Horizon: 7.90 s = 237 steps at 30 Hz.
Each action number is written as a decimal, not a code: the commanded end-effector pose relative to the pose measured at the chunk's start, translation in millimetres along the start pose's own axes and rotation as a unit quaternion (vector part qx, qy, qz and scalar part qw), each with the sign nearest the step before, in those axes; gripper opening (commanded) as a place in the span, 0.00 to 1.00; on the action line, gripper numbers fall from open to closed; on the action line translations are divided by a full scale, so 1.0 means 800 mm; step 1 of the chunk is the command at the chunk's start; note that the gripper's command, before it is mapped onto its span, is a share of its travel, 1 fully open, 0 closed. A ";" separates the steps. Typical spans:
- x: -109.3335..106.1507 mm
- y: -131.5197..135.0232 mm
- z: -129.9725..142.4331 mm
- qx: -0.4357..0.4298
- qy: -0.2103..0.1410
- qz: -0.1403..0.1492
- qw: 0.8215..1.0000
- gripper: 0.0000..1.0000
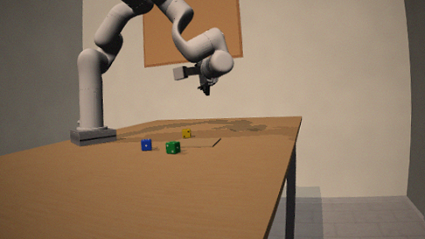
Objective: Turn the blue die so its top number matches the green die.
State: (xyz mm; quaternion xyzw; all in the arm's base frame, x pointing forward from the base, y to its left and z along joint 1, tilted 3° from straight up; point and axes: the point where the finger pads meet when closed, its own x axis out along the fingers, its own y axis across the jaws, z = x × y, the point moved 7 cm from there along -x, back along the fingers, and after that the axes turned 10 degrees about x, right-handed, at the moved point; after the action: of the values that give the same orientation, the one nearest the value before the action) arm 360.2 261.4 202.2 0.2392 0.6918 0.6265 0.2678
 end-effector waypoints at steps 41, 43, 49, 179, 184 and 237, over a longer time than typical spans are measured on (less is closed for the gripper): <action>-0.172 -0.076 -0.101 -0.158 0.003 -0.357 0.921 1.00; -0.196 -0.080 -0.116 -0.176 0.016 -0.395 0.902 1.00; -0.251 -0.084 -0.153 -0.220 0.058 -0.480 0.847 1.00; -0.260 -0.187 -0.312 -0.314 0.211 -0.640 0.669 1.00; -0.260 -0.187 -0.312 -0.314 0.211 -0.640 0.669 1.00; -0.214 -0.178 -0.269 -0.314 0.211 -0.640 0.669 1.00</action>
State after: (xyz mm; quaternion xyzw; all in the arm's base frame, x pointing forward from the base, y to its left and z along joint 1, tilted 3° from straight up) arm 343.7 -37.5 86.4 -0.4972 0.4745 0.5177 0.5095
